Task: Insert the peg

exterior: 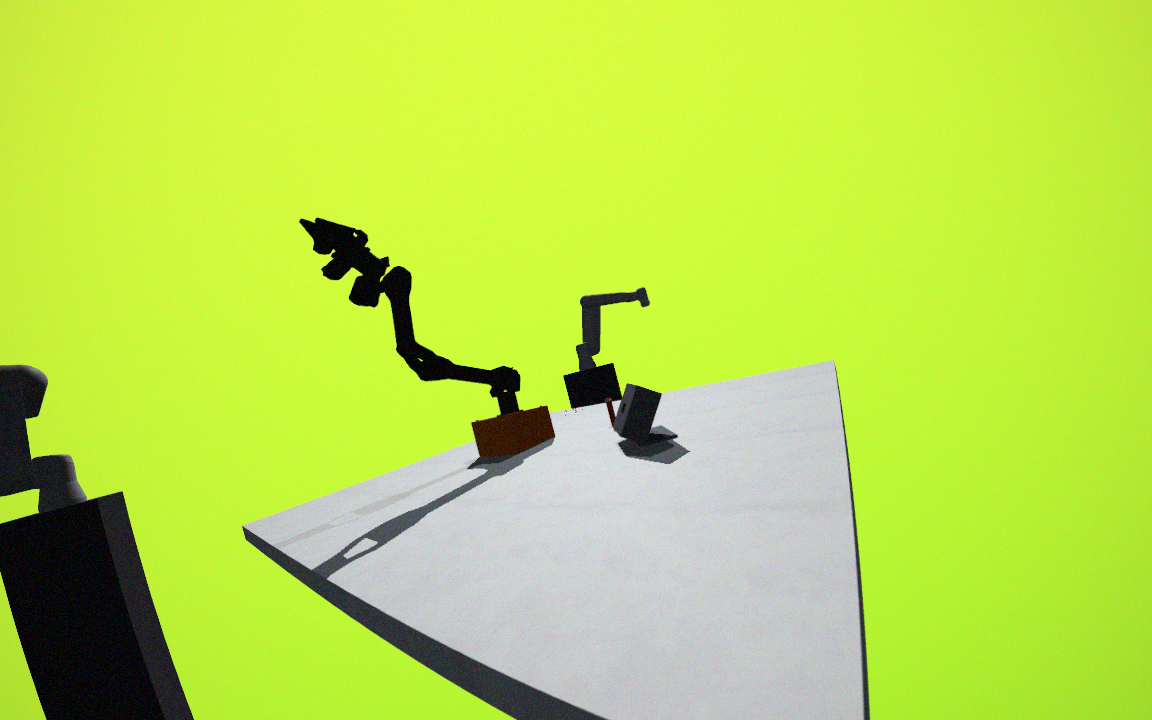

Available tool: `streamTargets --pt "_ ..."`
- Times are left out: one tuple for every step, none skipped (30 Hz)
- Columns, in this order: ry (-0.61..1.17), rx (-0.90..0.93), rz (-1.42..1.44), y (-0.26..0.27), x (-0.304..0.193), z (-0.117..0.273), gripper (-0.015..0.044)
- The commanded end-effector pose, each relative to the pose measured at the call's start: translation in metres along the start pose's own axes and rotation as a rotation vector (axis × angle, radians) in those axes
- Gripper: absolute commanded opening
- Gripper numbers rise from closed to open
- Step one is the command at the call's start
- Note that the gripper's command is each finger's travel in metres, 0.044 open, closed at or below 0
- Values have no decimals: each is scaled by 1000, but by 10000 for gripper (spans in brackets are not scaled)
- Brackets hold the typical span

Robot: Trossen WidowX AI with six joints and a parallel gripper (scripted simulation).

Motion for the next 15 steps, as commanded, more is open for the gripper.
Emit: streamTargets --pt "2 2 2 0 -1 0 426" --pt "10 6 10 2 -3 1 440" --pt "22 14 22 4 -8 3 440" --pt "39 26 39 7 -14 5 440" --pt "60 40 61 11 -21 9 440" --pt "86 58 88 16 -31 13 440" --pt "114 78 118 21 -41 18 440" --pt "142 99 148 25 -51 23 440" --pt "170 119 178 29 -61 28 440" --pt "198 140 208 33 -71 33 440" --pt "224 160 237 37 -81 39 440" --pt "250 181 266 40 -91 45 440" --pt "276 201 296 43 -100 50 440" --pt "301 222 325 46 -110 57 440" --pt "327 243 354 49 -119 63 440"
Point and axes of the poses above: the point midway between the two fingers, 35 mm back from their tips, its own z axis back along the fingers, its own y axis across the jaws, x = y × z, the point moved 6 cm from there along z, back along the fingers, and after that the axes turned 8 degrees about -z, right-handed, at the moved point
